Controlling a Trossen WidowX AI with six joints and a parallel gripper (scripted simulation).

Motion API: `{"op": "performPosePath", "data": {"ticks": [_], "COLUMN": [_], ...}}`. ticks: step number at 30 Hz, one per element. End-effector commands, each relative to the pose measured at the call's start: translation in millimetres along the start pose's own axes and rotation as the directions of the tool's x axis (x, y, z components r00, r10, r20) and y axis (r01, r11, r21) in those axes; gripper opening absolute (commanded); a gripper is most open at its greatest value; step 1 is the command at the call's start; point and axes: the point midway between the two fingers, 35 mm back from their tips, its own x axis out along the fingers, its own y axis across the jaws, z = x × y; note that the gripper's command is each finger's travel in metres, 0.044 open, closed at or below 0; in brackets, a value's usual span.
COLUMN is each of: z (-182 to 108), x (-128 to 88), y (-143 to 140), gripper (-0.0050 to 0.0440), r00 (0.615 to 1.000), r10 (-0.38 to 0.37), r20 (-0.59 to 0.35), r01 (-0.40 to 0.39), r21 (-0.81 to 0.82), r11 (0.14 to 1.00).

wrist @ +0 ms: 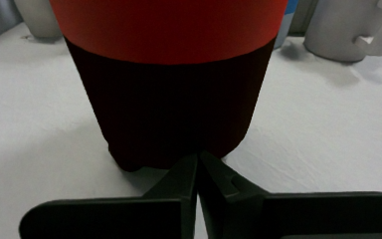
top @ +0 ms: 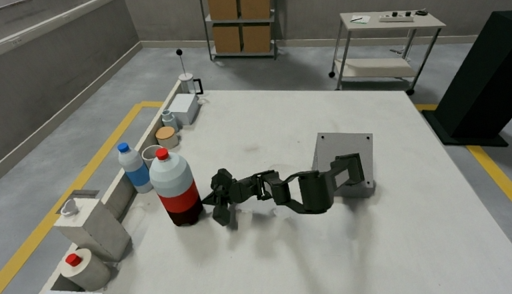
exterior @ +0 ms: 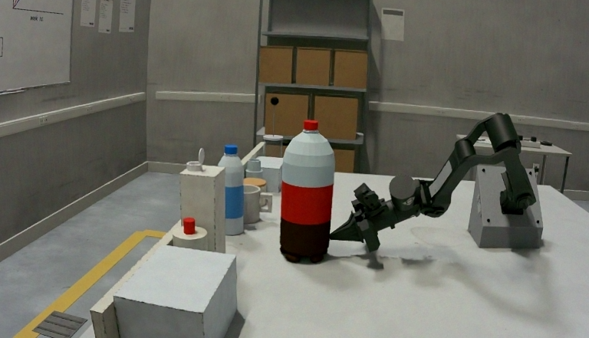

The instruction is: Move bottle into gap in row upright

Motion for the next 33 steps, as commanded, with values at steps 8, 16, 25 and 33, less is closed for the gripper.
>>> {"op": "performPosePath", "data": {"ticks": [8,16,25,33], "z": [10.7,11.0,6.9,16.9], "x": [3.7,4.8,11.7,14.3], "y": [20.6,22.6,18.4,33.4], "gripper": [-0.0050,-0.0050,-0.0050,-0.0050], "r00": [0.999,0.999,1.000,0.999], "r10": [0.040,0.039,0.027,0.040], "r20": [0.025,0.024,0.009,0.028], "r01": [-0.040,-0.039,-0.027,-0.040], "r21": [-0.007,-0.006,-0.003,-0.005], "r11": [0.999,0.999,1.000,0.999]}}
